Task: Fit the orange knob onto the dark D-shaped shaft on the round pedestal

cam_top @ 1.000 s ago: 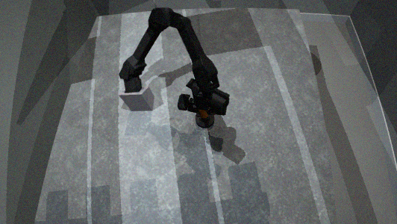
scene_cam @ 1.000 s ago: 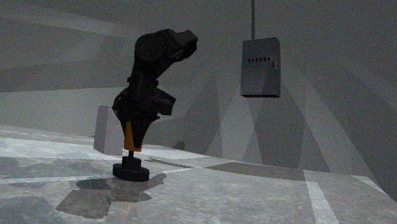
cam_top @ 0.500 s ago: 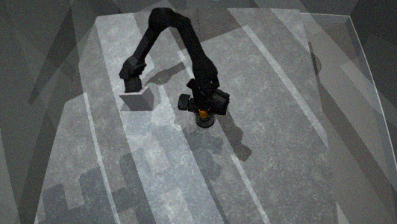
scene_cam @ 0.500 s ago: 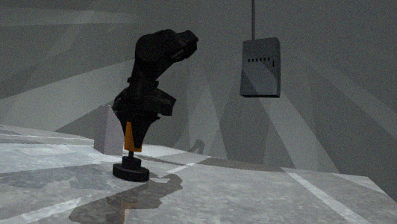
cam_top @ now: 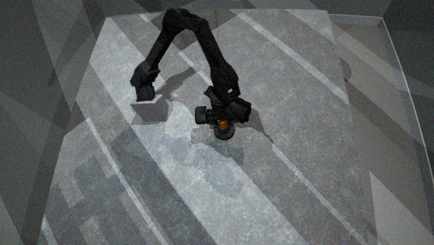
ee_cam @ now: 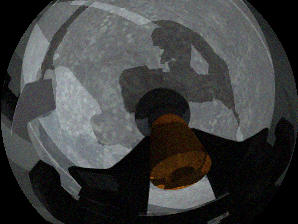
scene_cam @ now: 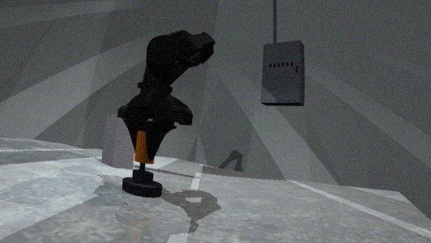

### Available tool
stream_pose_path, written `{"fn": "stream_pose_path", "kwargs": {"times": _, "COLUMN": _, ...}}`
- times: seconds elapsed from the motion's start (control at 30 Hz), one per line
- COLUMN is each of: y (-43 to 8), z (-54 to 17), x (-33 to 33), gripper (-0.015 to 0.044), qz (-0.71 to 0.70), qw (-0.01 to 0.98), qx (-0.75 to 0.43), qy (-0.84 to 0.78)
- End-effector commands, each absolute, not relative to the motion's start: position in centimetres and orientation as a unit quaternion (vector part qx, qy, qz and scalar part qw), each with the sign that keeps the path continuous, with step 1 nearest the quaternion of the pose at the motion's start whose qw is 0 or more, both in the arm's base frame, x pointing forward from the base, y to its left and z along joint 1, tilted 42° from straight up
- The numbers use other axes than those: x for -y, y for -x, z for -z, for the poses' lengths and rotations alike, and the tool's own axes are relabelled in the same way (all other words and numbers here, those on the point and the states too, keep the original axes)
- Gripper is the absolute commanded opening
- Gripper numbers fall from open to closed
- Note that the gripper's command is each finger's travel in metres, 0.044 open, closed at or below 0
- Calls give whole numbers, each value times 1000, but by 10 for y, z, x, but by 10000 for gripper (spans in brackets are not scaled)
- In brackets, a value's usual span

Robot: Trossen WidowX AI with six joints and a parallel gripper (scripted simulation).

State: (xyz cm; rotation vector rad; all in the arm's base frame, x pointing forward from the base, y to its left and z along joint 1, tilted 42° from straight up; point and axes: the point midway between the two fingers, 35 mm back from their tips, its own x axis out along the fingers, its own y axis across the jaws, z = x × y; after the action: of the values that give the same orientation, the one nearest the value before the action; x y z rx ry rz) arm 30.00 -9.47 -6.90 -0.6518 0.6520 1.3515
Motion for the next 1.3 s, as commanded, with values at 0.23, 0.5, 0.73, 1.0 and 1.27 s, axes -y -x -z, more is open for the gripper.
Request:
{"fn": "stream_pose_path", "kwargs": {"times": 0.23, "y": -299, "z": 69, "x": 93, "gripper": 0, "qz": -607, "qw": 680, "qx": -283, "qy": 299}}
{"fn": "stream_pose_path", "kwargs": {"times": 0.5, "y": -301, "z": 70, "x": 93, "gripper": 0, "qz": -607, "qw": 680, "qx": -283, "qy": 299}}
{"fn": "stream_pose_path", "kwargs": {"times": 0.73, "y": -299, "z": 71, "x": 92, "gripper": 0, "qz": -607, "qw": 680, "qx": -283, "qy": 299}}
{"fn": "stream_pose_path", "kwargs": {"times": 1.0, "y": -298, "z": 71, "x": 92, "gripper": 0, "qz": -607, "qw": 680, "qx": -283, "qy": 299}}
{"fn": "stream_pose_path", "kwargs": {"times": 1.27, "y": -297, "z": 67, "x": 94, "gripper": 0, "qz": -610, "qw": 676, "qx": -275, "qy": 308}}
